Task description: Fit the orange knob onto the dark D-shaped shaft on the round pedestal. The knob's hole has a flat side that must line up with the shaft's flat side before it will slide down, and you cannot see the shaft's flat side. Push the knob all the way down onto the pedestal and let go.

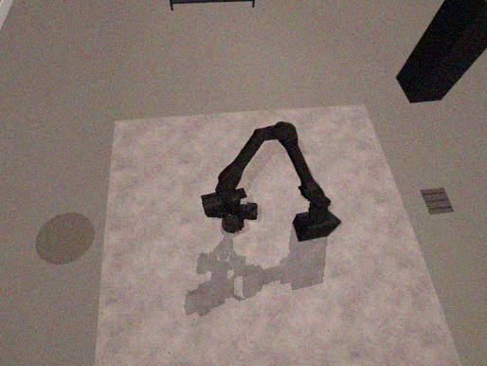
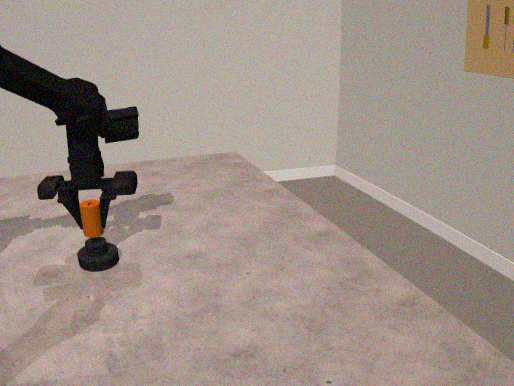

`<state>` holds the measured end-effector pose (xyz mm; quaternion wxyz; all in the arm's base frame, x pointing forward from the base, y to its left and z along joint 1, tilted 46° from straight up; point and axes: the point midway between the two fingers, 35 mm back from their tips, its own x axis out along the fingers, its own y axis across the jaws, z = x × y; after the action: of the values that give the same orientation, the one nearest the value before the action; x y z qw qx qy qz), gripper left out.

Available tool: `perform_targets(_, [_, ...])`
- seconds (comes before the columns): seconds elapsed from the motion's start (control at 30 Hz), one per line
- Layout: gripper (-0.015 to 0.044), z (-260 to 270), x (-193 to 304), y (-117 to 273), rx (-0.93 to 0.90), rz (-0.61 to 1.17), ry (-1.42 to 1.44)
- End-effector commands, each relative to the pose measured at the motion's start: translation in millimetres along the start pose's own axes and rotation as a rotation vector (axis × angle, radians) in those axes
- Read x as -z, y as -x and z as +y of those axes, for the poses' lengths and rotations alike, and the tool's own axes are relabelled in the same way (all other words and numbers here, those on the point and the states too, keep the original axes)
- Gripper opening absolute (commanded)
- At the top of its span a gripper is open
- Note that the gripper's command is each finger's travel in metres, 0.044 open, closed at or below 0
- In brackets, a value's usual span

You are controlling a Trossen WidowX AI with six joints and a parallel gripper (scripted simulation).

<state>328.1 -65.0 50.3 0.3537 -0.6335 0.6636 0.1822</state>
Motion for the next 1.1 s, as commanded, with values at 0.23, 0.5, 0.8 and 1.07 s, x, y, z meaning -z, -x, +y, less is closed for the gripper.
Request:
perform_targets(0.23, [0.0000,-0.7,-0.2,0.6,0.003,0.002,0.004])
perform_targets(0.5, [0.0000,-1.4,-0.2,3.8,0.003,0.002,0.089])
perform_targets(0.8, [0.0000,-0.1,-0.1,0.7,0.003,0.002,0.213])
perform_targets(1.07, [0.0000,-0.8,0.2,-0.7,0.003,0.002,0.213])
